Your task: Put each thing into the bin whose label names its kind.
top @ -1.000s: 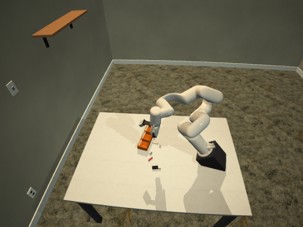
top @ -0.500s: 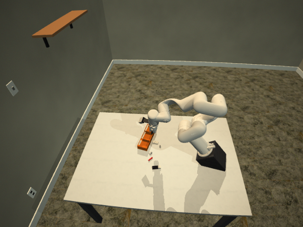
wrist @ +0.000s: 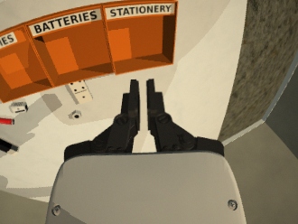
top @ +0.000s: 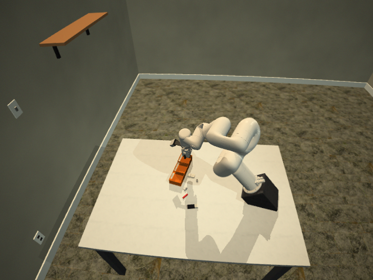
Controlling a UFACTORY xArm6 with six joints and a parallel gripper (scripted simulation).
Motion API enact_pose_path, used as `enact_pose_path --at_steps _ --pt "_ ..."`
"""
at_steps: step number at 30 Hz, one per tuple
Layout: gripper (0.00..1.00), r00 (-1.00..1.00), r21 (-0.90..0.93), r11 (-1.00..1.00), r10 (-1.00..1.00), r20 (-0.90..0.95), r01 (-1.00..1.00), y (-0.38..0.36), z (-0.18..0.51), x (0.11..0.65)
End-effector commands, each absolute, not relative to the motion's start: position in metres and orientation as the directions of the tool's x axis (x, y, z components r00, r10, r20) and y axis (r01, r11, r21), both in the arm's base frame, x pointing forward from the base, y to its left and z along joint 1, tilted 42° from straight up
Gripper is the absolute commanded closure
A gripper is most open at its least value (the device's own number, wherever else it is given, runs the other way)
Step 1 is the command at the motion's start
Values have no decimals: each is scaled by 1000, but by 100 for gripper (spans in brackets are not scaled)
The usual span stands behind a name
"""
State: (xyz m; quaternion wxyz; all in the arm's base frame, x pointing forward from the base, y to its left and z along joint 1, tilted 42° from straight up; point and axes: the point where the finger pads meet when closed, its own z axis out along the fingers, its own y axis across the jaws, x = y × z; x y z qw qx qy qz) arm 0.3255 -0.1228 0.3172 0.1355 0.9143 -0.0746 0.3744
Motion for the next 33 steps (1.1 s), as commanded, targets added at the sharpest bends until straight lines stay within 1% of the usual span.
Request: enact_pose_path --at_steps 1,3,11,20,33 --pt "93 727 107 -988 -9 687 -114 -147 315 362" --pt "93 727 107 -988 -9 687 -114 -147 315 362" --pt "93 742 29 -1000 15 670 -6 -147 315 362" --pt "93 742 28 -1000 16 670 -3 -147 315 362" --pt "93 742 27 -1000 16 670 -3 -148 289 386"
